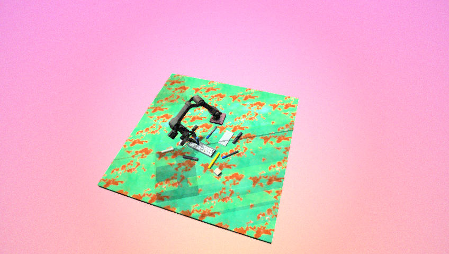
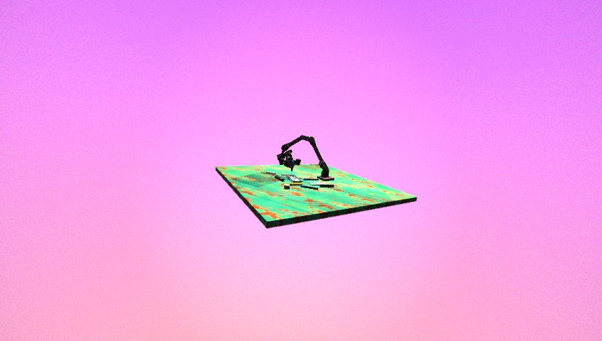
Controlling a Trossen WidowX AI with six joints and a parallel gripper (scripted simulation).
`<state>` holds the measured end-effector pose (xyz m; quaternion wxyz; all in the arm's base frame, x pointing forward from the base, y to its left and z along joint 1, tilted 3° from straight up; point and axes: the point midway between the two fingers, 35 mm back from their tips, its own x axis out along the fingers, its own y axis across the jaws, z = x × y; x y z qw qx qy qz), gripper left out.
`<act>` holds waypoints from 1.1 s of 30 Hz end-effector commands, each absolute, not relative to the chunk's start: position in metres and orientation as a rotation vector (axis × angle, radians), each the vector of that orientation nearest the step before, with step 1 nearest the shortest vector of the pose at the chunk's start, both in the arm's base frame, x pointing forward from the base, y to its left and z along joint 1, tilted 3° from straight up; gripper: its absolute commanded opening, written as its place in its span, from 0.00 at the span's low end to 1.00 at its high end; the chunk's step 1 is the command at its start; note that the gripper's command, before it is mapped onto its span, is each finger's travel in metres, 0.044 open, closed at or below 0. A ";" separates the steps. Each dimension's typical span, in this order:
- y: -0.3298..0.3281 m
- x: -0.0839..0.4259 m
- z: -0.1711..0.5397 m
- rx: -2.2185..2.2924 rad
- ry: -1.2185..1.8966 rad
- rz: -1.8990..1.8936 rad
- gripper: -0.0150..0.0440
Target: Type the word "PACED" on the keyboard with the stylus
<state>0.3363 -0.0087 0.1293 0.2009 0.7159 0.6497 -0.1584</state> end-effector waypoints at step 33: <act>-0.010 0.338 0.101 1.988 1.823 -0.442 0.39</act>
